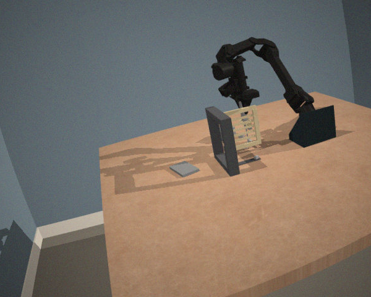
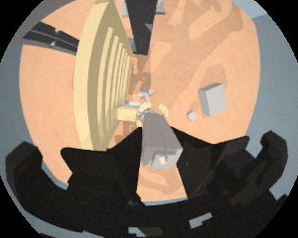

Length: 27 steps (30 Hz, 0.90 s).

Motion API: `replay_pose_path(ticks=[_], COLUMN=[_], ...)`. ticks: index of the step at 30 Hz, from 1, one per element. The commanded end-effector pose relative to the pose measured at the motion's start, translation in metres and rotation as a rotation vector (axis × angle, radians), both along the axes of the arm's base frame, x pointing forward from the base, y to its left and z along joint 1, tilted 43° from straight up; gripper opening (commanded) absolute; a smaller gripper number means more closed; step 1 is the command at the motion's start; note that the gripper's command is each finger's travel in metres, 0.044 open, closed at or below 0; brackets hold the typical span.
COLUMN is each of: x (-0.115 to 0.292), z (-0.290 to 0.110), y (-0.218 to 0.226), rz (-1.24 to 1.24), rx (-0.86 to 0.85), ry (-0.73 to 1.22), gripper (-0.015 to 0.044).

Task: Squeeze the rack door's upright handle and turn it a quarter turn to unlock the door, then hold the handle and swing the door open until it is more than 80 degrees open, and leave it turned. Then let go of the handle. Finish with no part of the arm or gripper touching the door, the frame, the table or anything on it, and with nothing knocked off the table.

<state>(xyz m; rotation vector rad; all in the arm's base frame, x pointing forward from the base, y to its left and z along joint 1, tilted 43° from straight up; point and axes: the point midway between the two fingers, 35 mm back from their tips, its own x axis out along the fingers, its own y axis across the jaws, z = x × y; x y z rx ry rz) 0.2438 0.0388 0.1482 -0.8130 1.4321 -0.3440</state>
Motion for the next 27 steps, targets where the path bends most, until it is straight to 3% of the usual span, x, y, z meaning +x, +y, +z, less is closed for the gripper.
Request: replay_pose_path(ticks=[1,9,27], x=[0.000,0.000,-0.005], z=[0.001,0.001,0.025], y=[0.000,0.000,0.021], rz=[0.011,0.011,0.095], rx=[-0.004,-0.004,0.040], ry=[0.006,0.006,-0.027], gripper=[0.0107,0.0300,0.0300])
